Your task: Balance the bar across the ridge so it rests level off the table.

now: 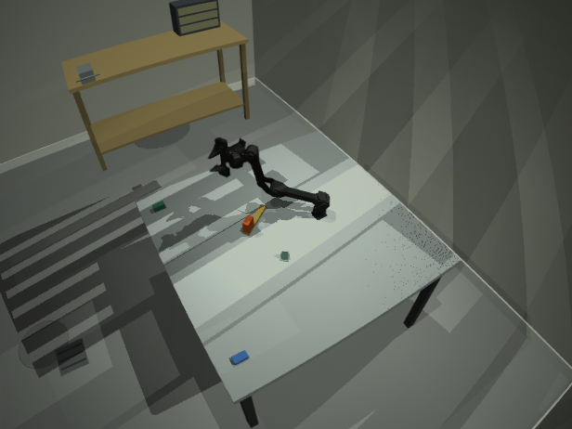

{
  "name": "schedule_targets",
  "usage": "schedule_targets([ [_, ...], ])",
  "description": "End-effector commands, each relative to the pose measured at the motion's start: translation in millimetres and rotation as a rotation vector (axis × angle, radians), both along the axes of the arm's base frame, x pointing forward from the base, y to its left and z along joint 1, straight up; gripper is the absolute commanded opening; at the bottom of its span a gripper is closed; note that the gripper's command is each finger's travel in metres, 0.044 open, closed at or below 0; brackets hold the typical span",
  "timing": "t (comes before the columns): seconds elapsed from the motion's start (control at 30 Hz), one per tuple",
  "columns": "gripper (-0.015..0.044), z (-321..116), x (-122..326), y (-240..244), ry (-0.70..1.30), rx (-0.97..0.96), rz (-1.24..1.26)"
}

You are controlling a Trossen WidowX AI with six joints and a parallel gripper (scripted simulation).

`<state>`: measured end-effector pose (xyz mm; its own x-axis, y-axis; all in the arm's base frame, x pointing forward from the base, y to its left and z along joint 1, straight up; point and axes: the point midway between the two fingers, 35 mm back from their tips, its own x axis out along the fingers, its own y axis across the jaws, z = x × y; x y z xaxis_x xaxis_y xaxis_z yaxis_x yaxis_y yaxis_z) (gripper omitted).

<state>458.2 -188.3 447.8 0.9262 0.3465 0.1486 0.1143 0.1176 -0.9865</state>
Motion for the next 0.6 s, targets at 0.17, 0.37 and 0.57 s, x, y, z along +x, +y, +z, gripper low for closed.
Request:
schedule_targets([
  [0.17, 0.0315, 54.9, -43.4, -8.8, -0.167, -0.154, -0.124],
  [0.37, 0.0315, 92.9, -83.1, -20.3, -0.278, -0.241, -0.222],
  [0.57, 0.0315, 126.9, -126.0, -16.4, -0.382, -0.325, -0.281],
])
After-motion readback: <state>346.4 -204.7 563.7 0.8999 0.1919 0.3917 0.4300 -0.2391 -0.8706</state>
